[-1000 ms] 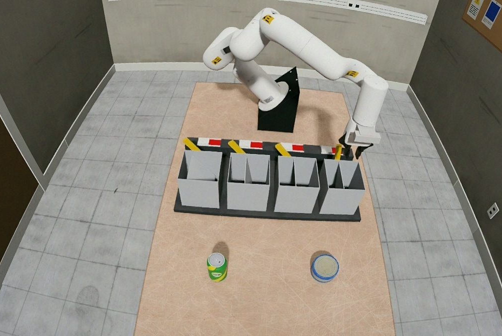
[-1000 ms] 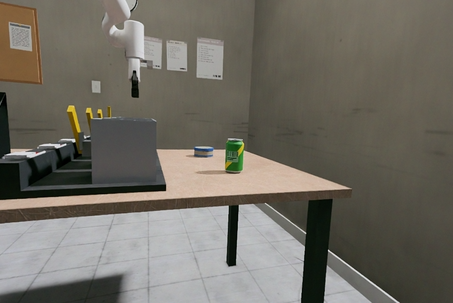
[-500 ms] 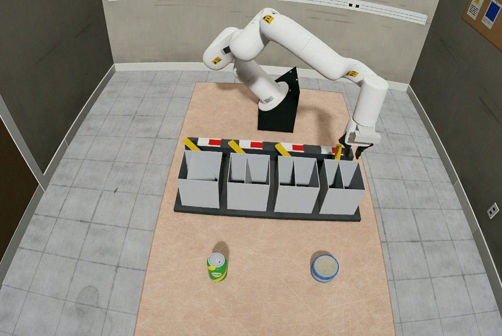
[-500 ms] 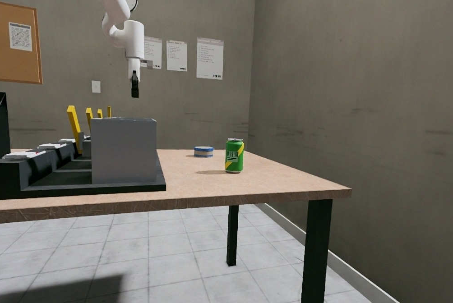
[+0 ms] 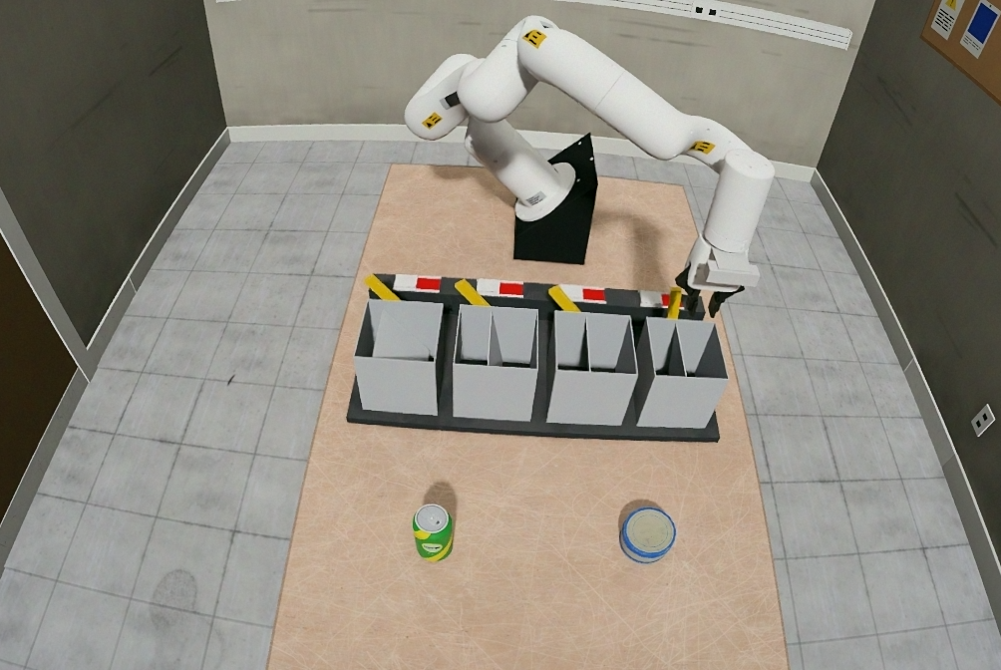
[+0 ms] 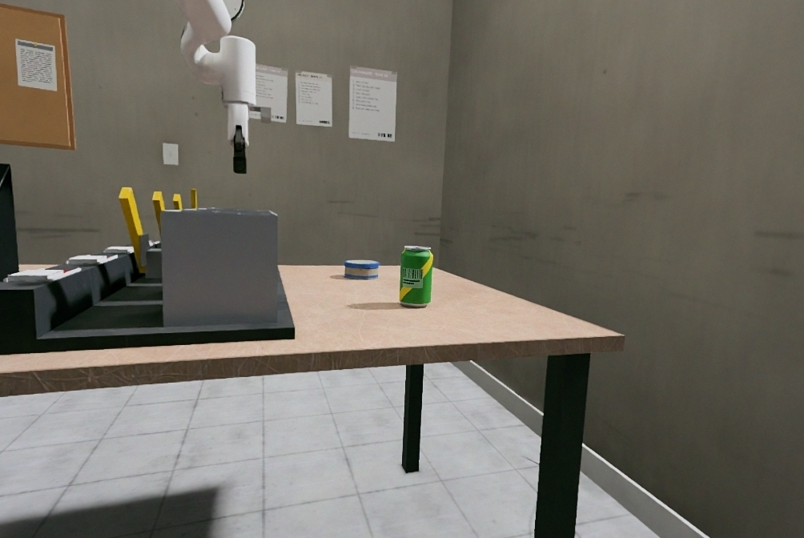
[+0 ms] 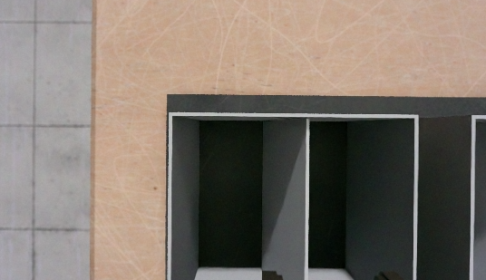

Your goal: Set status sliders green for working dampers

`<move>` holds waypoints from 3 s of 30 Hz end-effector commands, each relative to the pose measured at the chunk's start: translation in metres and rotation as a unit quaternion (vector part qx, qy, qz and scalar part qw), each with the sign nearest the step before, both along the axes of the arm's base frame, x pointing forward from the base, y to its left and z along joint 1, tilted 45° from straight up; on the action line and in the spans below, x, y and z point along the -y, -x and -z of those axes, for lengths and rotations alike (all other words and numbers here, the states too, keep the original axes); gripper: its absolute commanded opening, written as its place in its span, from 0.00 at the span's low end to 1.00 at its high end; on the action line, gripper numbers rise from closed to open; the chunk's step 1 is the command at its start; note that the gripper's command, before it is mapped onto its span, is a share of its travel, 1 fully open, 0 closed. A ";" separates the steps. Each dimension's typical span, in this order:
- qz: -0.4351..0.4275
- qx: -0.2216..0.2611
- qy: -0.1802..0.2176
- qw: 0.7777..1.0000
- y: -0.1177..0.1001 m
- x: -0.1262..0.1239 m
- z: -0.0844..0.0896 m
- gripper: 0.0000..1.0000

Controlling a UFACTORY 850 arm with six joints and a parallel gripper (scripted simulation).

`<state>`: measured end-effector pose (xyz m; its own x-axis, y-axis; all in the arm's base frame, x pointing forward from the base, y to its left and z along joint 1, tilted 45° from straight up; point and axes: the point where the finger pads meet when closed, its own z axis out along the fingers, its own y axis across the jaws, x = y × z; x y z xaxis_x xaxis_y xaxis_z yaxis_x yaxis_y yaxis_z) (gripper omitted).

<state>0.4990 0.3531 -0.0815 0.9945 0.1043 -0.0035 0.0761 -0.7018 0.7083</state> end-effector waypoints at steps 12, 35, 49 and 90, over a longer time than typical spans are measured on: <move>0.000 0.001 -0.001 1.000 0.000 -0.001 -0.001 0.39; 0.000 0.001 -0.001 1.000 0.000 -0.001 -0.001 0.39; 0.000 0.001 -0.001 1.000 0.000 -0.001 -0.001 0.39; 0.002 -0.008 -0.069 0.998 0.109 0.044 -0.002 0.39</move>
